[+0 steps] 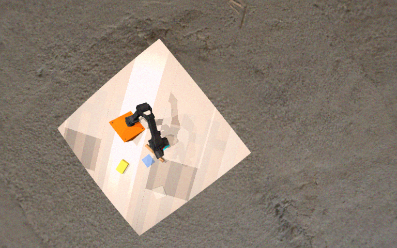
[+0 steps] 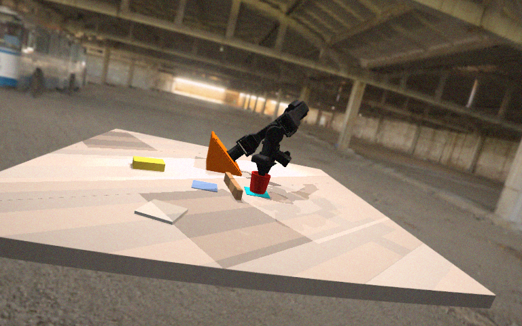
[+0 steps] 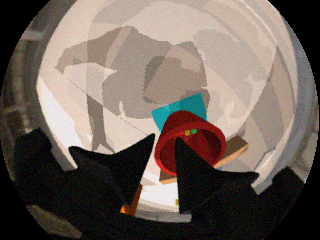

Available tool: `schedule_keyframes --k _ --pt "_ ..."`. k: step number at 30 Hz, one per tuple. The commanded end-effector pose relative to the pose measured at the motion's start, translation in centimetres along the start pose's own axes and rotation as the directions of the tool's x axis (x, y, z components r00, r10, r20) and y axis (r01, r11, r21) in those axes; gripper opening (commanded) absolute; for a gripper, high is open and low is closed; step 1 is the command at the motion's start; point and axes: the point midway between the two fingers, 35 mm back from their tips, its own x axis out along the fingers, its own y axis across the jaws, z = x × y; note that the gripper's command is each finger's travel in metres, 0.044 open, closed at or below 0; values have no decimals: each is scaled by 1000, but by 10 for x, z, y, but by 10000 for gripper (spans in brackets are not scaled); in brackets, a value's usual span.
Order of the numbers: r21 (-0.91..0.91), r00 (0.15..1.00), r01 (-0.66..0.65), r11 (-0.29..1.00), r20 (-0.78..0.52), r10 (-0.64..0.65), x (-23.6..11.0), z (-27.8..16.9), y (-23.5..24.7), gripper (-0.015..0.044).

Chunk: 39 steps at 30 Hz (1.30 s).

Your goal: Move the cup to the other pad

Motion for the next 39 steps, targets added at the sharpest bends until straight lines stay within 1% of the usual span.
schedule_keyframes --k 1,35,39 --pt "-5 1000 3 1000 0 -3 -5 0 -1 128" --pt "0 1000 0 1000 2 0 -46 1 -1 128" --pt "4 1000 -2 1000 7 2 -42 1 0 233"
